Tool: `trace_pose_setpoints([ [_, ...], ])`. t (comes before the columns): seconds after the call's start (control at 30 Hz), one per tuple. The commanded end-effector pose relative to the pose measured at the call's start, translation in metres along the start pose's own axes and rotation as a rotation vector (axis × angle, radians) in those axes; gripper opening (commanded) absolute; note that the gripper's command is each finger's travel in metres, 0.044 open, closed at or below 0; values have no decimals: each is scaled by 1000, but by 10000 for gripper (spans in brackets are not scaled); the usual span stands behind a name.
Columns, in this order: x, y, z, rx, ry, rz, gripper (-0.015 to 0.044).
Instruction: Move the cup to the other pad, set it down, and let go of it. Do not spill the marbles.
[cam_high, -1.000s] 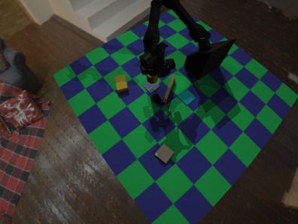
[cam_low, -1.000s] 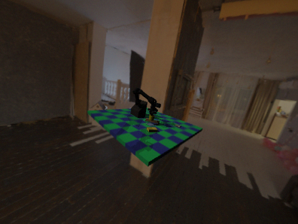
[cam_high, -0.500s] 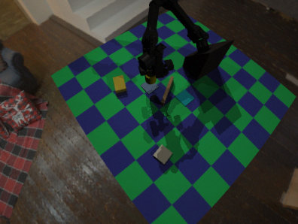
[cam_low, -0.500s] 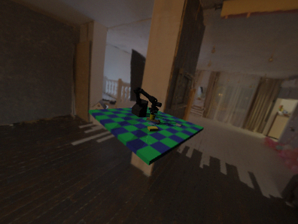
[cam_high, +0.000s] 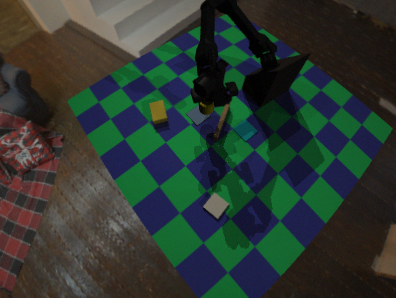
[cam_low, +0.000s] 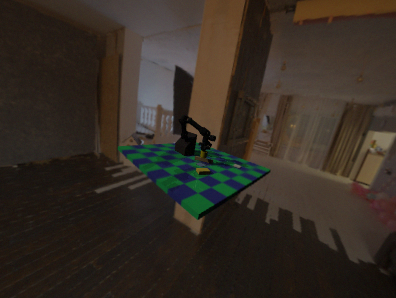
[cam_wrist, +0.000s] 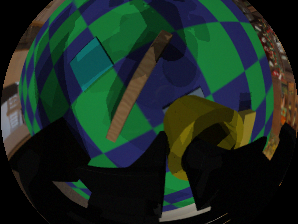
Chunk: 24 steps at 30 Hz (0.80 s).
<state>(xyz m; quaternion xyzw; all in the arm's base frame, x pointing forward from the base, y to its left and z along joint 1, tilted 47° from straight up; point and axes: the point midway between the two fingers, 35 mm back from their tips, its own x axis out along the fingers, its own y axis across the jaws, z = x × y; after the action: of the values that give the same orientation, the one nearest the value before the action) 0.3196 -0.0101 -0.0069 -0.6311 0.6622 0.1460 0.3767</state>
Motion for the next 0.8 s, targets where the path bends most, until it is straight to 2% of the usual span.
trace_pose_setpoints([
  [0.0, 1, 13, 8, -1, 0, 8, 0],
  [0.77, -4, 65, 49, -1, -3, 10, 0],
])
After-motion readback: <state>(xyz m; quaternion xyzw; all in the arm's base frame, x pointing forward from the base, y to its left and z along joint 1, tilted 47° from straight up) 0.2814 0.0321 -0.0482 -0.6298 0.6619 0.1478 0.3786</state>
